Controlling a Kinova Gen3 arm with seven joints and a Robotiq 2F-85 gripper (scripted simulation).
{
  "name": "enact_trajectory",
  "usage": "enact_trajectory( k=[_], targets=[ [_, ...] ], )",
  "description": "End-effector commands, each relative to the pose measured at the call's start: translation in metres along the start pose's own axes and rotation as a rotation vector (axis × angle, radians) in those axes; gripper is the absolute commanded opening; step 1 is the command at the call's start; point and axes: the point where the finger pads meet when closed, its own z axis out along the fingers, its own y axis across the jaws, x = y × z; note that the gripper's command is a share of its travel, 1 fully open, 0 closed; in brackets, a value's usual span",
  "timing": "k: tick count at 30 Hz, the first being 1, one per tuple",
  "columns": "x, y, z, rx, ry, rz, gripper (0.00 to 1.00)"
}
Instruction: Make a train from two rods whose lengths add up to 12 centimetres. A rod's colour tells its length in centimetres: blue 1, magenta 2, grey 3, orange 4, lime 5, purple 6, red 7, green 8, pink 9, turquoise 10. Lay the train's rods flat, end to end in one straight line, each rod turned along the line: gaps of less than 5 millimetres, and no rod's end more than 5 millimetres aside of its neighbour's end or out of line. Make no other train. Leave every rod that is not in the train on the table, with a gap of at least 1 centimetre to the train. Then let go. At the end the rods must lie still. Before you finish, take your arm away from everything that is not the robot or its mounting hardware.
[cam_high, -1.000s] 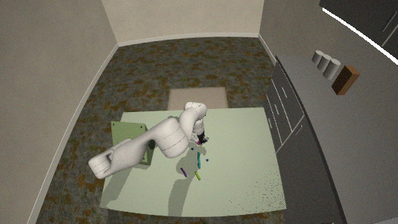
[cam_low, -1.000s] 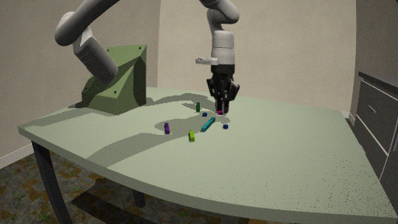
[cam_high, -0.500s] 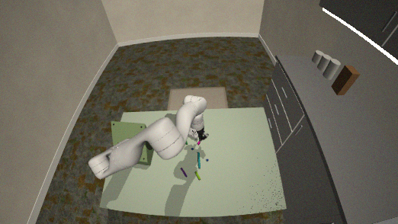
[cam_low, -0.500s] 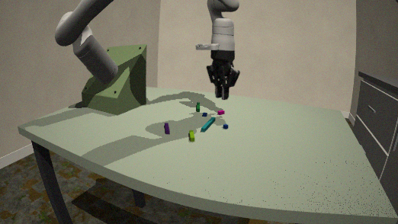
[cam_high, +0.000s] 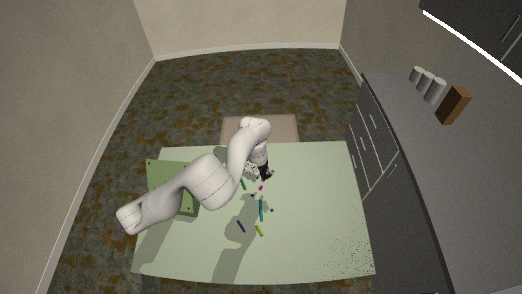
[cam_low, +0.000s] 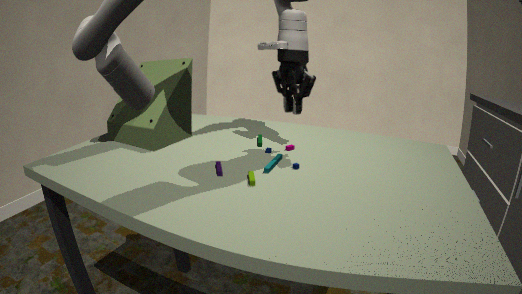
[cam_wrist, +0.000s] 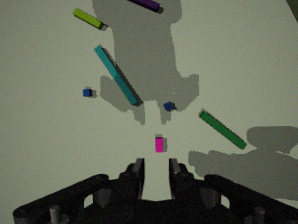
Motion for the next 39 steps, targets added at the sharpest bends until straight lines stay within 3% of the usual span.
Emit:
enact_trajectory(
  k=[1, 24, 32, 39],
  targets=[
    [0.000, 0.001, -0.004, 0.000, -0.001, -0.007, 1.00],
    [0.005, -0.001, -0.003, 0.000, 0.001, -0.037, 1.00],
    [0.026, -0.016, 0.001, -0.001, 0.001, -0.158, 1.00],
    [0.068, -0.041, 0.012, 0.000, 0.000, -0.393, 1.00]
  ],
)
